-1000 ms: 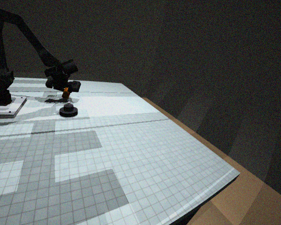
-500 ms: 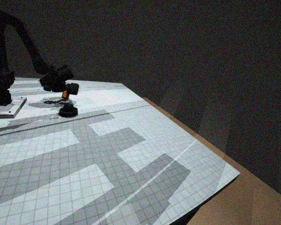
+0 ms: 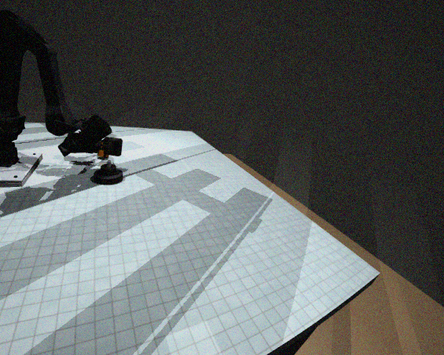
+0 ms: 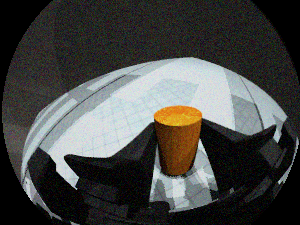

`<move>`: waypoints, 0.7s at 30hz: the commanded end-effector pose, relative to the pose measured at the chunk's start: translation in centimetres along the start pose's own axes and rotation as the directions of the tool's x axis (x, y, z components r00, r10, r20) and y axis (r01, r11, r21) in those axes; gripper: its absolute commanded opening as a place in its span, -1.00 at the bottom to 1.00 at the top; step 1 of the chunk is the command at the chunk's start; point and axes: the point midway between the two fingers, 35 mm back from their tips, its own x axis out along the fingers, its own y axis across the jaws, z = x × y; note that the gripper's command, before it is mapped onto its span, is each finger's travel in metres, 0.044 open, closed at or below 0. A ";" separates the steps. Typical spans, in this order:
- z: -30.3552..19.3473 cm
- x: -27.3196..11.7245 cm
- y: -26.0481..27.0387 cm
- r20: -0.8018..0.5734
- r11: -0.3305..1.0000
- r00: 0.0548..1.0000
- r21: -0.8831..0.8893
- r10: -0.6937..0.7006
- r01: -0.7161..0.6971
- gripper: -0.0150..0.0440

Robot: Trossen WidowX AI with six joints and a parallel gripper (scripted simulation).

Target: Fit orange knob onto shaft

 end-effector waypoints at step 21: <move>-0.5 -0.4 0.2 0.072 1.000 0.997 0.012 0.006 -0.006 0.39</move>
